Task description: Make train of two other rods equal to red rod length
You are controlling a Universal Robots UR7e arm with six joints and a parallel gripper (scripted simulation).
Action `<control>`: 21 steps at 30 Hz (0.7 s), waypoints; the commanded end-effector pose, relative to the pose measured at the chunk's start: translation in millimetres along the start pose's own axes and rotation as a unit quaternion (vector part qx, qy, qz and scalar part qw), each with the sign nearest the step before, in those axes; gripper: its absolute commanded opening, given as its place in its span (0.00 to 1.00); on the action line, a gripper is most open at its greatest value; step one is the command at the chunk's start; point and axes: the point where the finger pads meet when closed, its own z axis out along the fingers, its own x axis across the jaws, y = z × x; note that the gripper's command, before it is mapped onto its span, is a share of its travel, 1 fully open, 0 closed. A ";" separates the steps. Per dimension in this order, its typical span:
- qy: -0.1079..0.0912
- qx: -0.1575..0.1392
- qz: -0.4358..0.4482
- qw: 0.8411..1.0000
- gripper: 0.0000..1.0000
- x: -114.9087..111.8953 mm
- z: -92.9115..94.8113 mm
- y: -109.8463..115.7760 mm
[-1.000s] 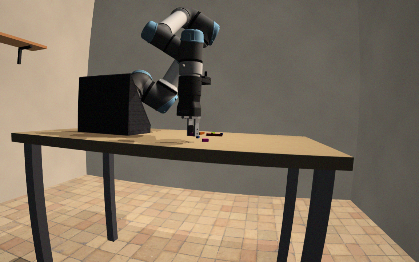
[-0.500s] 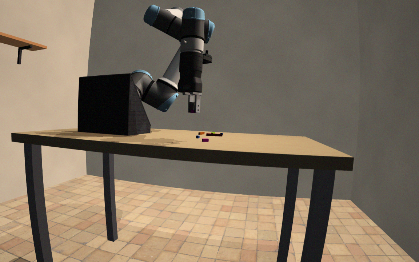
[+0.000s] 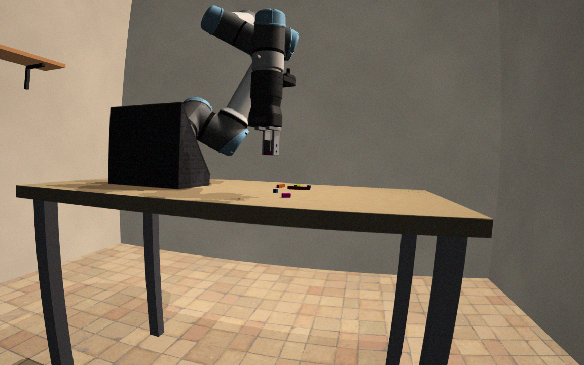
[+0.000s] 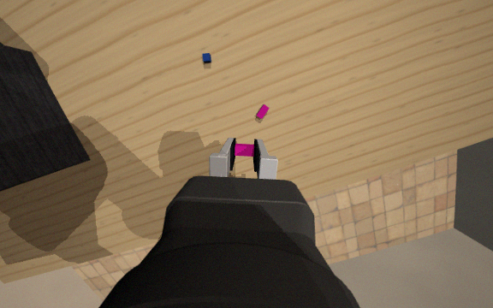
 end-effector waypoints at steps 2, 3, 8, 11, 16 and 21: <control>0.001 -0.001 -0.039 0.999 0.40 -5.4 -3.0 -15.6; 0.001 -0.001 -0.054 0.999 0.40 -7.9 -3.8 -21.7; 0.001 -0.002 -0.157 0.988 0.40 -25.7 -7.4 -61.6; 0.001 -0.002 -0.214 0.977 0.40 -37.0 -7.9 -82.9; 0.001 -0.002 -0.289 0.957 0.40 -53.0 -7.2 -109.9; 0.001 -0.001 -0.379 0.925 0.40 -74.3 -4.1 -140.6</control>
